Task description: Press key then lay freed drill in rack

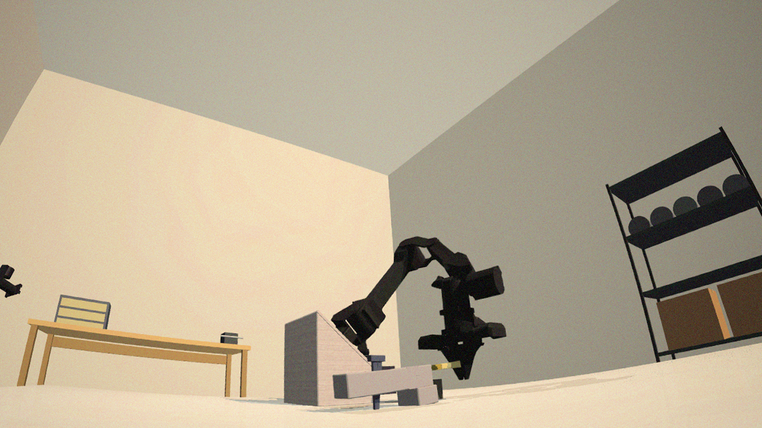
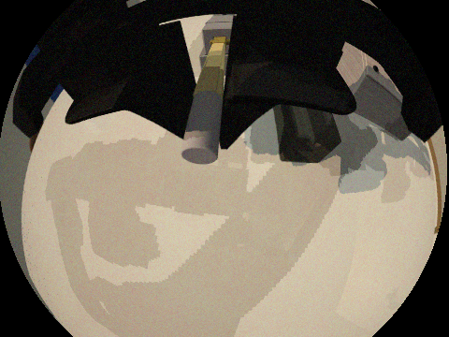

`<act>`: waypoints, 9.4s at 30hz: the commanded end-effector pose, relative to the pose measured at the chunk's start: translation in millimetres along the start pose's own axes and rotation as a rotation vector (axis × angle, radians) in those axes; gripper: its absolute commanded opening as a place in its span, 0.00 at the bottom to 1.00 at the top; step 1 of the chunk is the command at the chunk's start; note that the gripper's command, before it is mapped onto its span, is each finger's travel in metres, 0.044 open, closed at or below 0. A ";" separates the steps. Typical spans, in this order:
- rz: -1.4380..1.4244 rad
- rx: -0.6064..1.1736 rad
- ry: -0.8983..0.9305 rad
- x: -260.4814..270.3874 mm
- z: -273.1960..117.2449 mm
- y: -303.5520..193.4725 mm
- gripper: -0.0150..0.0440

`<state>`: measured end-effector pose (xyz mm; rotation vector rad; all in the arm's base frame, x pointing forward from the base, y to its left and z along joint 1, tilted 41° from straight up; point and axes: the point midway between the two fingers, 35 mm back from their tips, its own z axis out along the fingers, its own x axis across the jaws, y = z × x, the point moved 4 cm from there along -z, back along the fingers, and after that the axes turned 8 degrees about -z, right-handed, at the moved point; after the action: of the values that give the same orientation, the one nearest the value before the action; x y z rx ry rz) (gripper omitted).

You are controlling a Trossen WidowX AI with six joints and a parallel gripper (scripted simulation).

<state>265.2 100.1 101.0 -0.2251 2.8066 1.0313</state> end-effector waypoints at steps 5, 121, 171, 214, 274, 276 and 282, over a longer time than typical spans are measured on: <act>-0.003 0.000 -0.002 0.4 -5.4 -0.7 0.25; 0.000 0.000 0.000 70.6 -21.3 20.3 0.25; 0.000 -0.003 0.000 71.1 32.2 20.3 0.25; 0.000 -0.002 0.000 72.0 31.6 16.3 0.25; 0.000 -0.002 0.000 71.2 30.7 16.2 0.25; 0.000 -0.002 0.000 71.2 30.7 16.2 0.25; 0.000 -0.002 0.000 71.2 30.7 16.2 0.25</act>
<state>194.0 131.0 79.0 -0.2454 2.7863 1.0824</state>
